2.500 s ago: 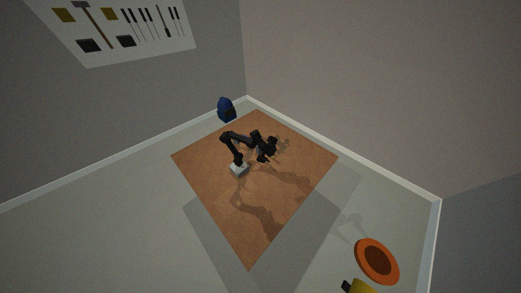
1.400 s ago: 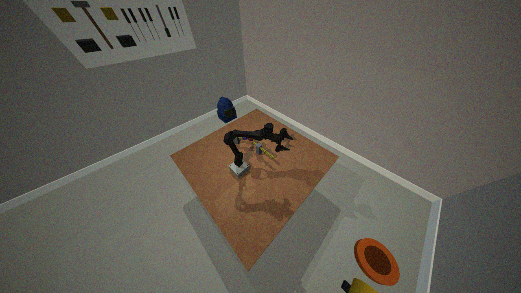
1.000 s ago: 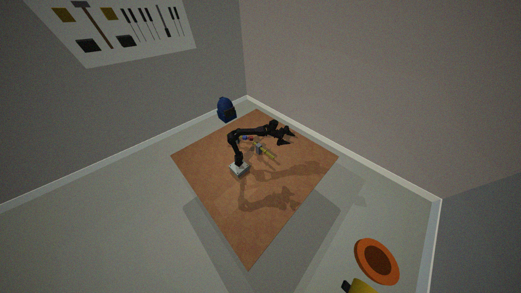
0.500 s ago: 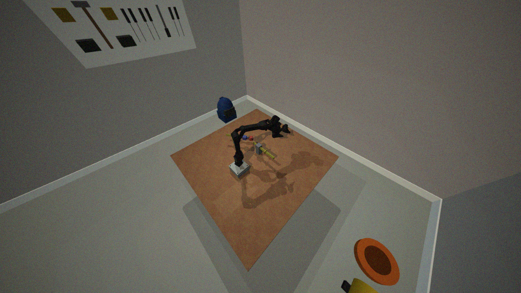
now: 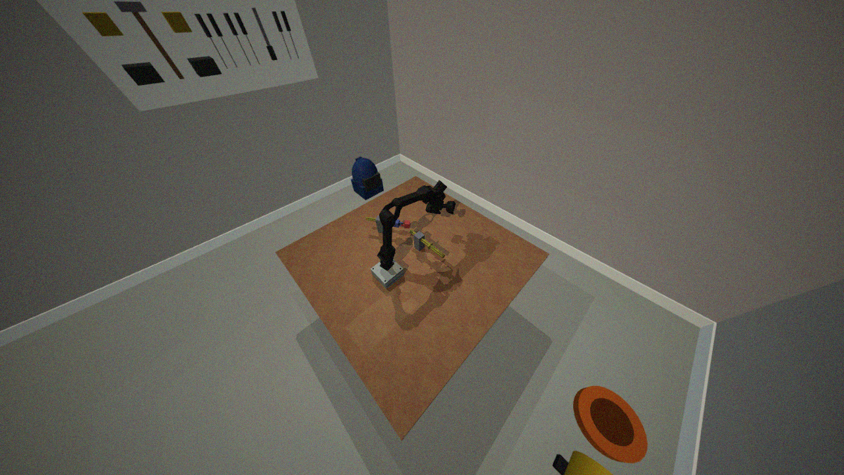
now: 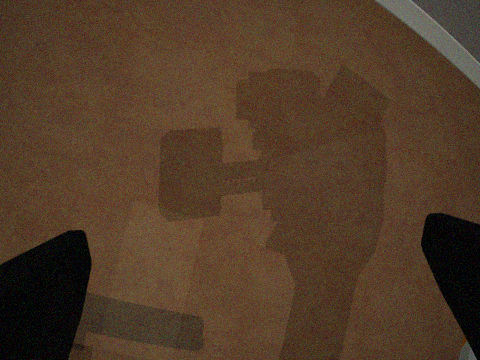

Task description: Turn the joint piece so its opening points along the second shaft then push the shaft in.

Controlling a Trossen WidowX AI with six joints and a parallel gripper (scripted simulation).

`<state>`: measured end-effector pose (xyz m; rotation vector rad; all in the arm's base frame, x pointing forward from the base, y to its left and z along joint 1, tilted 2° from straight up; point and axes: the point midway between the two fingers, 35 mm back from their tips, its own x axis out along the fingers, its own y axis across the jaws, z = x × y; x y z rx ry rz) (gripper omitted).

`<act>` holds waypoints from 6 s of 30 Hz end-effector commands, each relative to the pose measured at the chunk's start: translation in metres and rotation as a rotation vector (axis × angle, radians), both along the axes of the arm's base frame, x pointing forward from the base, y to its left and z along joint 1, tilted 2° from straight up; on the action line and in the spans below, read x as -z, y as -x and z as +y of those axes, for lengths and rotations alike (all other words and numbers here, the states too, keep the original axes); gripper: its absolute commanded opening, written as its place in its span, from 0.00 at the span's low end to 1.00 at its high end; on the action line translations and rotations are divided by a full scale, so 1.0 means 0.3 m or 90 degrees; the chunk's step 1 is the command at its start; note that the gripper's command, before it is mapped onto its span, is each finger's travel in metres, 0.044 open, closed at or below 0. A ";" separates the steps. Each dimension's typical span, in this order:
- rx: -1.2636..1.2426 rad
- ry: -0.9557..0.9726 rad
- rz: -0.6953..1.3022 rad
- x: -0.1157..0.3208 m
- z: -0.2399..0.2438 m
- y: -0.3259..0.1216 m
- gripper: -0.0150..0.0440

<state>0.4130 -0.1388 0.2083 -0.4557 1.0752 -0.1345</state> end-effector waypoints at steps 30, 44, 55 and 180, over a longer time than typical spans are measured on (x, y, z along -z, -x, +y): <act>0.274 -0.286 0.274 0.210 0.612 0.121 1.00; 0.511 -0.323 0.185 0.253 0.617 0.128 1.00; 0.651 -0.349 0.123 0.279 0.620 0.135 1.00; 0.651 -0.350 0.127 0.636 0.791 0.288 0.56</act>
